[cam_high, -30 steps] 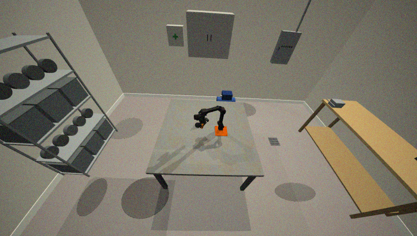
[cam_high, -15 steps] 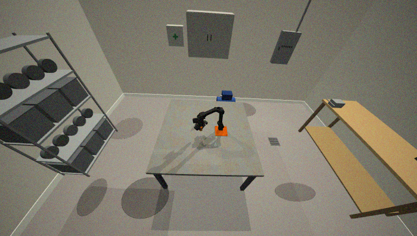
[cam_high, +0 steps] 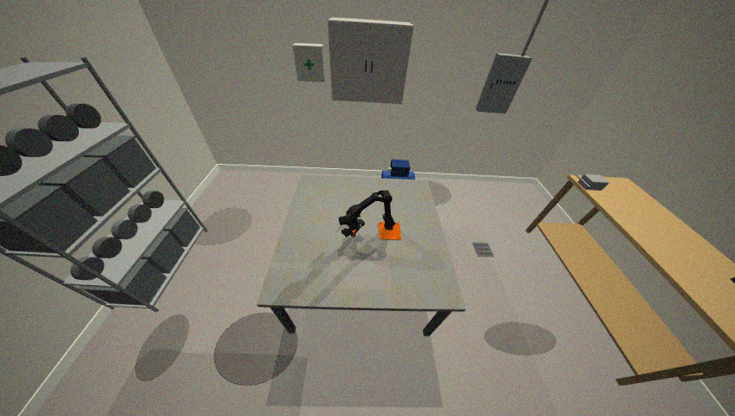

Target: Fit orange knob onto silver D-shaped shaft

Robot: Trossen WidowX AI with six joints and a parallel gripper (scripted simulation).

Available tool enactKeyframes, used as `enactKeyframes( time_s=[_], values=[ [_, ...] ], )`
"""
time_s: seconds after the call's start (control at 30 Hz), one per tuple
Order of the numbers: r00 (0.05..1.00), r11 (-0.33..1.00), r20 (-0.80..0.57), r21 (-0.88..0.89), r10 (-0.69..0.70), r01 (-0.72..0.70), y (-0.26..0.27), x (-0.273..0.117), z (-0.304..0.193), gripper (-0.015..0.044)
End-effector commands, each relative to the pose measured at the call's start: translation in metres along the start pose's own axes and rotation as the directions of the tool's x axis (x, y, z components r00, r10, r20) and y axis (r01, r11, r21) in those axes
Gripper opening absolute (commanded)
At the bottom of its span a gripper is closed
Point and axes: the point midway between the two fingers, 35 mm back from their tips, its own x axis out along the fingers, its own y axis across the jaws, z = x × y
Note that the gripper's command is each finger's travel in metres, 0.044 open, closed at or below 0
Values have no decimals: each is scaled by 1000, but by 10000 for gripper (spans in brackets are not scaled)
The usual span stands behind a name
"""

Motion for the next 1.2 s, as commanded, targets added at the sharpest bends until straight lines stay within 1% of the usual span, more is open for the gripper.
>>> enactKeyframes(
  time_s=[0.0, 0.23, 0.53, 1.07, 1.13, 1.17],
  values=[
    [1000, 1000, 5, 3, -8, 8, 0, 17, 0, 0],
    [1000, 1000, 5, 3, -8, 8, -1, 18, -2, 0],
    [1000, 1000, 0, 0, -8, 8, -1, 17, -1, 236],
    [1000, 1000, 0, 0, -8, 8, -1, 17, -1, 240],
    [1000, 1000, 1, 1, -8, 8, 1, 7, -1, 292],
    [1000, 1000, 2, 1, -8, 8, 2, -6, 0, 319]
  ],
)
